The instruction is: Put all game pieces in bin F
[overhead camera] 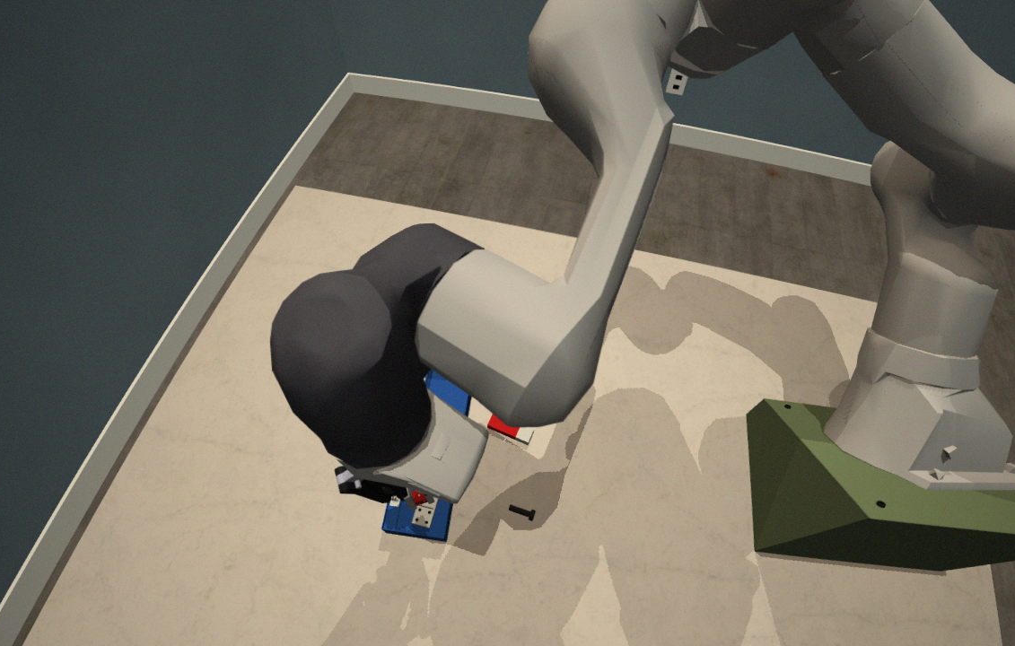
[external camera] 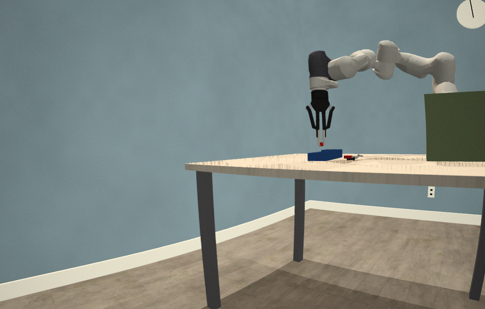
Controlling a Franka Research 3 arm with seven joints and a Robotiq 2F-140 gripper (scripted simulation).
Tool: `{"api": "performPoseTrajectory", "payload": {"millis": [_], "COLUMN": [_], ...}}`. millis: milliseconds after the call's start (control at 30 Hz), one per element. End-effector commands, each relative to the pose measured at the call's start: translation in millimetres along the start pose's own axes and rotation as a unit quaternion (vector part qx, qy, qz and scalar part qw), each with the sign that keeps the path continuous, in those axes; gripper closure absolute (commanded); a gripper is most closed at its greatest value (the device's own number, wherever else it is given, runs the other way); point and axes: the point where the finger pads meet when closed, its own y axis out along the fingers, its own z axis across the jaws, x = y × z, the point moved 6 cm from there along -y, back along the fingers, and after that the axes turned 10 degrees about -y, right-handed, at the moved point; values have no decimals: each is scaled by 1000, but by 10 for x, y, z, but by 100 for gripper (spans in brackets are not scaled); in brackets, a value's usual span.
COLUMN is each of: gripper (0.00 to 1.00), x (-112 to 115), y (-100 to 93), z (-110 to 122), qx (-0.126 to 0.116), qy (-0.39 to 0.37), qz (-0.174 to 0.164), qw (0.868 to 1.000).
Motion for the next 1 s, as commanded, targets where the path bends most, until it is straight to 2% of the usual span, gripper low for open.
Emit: {"api": "performPoseTrajectory", "payload": {"millis": [0,333,767,967], "gripper": [93,93,93,93], "x": [-16,-26,-36,-37], "y": [2,2,3,3], "z": [-6,-1,17,22], "qx": [-3,-8,-11,-11], "qy": [78,140,251,251], "qz": [-2,-4,-7,-7], "qw": [997,990,968,968]}}
